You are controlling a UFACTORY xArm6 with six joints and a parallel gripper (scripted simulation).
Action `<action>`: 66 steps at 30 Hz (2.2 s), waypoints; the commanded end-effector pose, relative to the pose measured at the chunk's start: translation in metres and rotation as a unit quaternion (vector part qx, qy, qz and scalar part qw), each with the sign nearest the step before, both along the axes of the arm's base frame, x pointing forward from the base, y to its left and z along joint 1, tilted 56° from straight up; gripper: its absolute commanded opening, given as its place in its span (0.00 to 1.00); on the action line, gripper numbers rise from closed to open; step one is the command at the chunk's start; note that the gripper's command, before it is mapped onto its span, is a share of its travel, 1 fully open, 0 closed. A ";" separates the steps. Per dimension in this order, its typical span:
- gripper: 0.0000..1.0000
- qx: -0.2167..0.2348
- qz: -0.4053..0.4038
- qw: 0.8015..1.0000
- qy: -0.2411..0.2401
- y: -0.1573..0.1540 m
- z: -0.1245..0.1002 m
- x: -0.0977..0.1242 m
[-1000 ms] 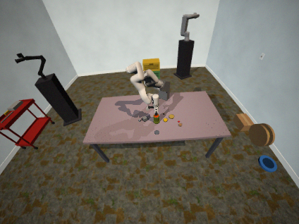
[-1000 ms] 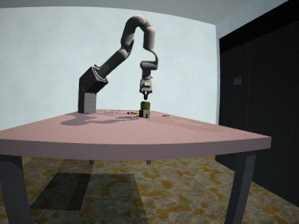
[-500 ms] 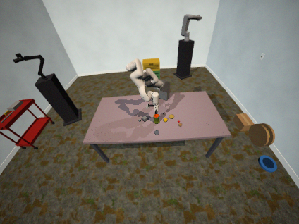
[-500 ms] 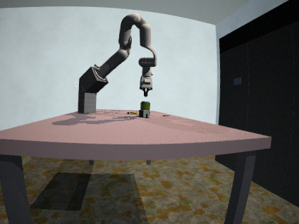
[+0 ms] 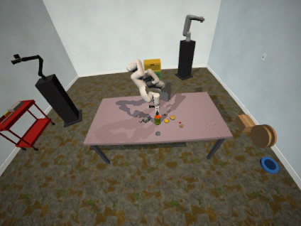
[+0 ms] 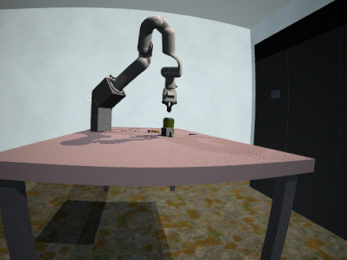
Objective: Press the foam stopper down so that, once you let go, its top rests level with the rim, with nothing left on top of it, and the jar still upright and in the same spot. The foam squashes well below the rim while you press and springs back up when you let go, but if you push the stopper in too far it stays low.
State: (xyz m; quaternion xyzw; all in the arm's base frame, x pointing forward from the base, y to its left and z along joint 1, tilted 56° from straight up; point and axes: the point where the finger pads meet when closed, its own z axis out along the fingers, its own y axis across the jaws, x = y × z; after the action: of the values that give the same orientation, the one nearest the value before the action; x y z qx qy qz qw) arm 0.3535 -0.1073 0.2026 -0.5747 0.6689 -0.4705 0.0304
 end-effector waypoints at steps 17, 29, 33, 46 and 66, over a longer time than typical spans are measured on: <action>0.00 0.000 0.000 1.000 -0.001 -0.007 -0.006 0.007; 0.00 0.000 0.000 1.000 -0.001 -0.021 -0.020 0.022; 0.00 0.000 0.000 1.000 -0.001 -0.022 -0.020 0.022; 0.00 0.000 0.000 1.000 -0.001 -0.023 -0.021 0.023; 0.00 0.000 0.000 1.000 -0.001 -0.027 -0.024 0.027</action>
State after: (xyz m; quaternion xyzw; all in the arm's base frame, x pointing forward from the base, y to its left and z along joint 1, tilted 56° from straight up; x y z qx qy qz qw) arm 0.3793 -0.1334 0.1782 -0.5748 0.6689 -0.4704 0.0307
